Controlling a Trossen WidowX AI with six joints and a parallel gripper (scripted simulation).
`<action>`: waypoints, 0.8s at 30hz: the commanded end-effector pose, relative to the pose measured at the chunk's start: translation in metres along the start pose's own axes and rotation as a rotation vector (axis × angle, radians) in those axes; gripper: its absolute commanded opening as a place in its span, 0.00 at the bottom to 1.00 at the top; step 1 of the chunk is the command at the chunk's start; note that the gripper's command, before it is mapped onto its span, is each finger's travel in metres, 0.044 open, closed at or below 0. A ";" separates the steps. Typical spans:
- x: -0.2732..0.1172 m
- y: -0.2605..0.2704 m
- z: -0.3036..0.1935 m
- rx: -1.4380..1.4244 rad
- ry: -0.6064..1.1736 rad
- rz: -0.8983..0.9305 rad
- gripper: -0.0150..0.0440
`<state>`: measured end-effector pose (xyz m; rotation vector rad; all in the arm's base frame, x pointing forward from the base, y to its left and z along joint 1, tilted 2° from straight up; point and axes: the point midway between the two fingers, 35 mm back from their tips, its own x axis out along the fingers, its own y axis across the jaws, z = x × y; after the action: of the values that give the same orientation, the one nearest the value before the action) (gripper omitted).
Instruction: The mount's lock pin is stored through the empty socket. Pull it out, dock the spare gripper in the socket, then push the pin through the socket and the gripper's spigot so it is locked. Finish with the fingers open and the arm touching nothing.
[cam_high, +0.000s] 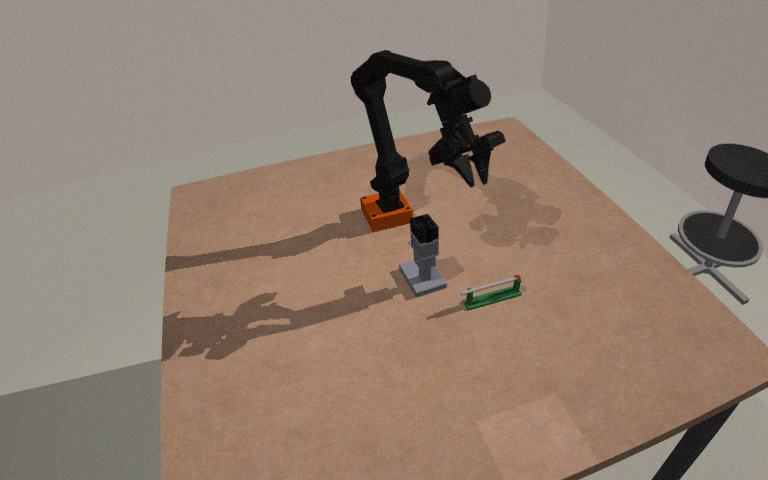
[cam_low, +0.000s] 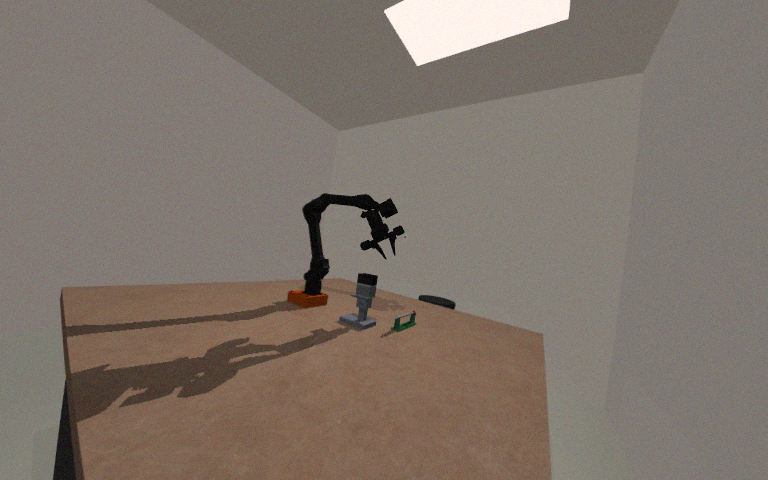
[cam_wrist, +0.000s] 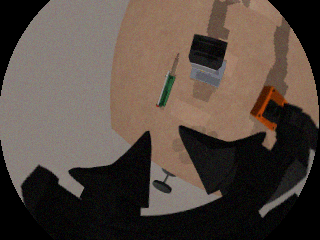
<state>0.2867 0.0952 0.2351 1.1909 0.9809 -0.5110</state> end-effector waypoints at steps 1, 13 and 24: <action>0.039 0.028 0.016 -0.842 0.030 -0.234 0.56; 0.083 0.044 0.028 -1.567 0.235 -0.406 0.56; 0.127 0.047 0.036 -2.209 0.560 -0.466 0.56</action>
<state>0.3651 0.0991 0.1972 -0.2590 1.3396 0.1295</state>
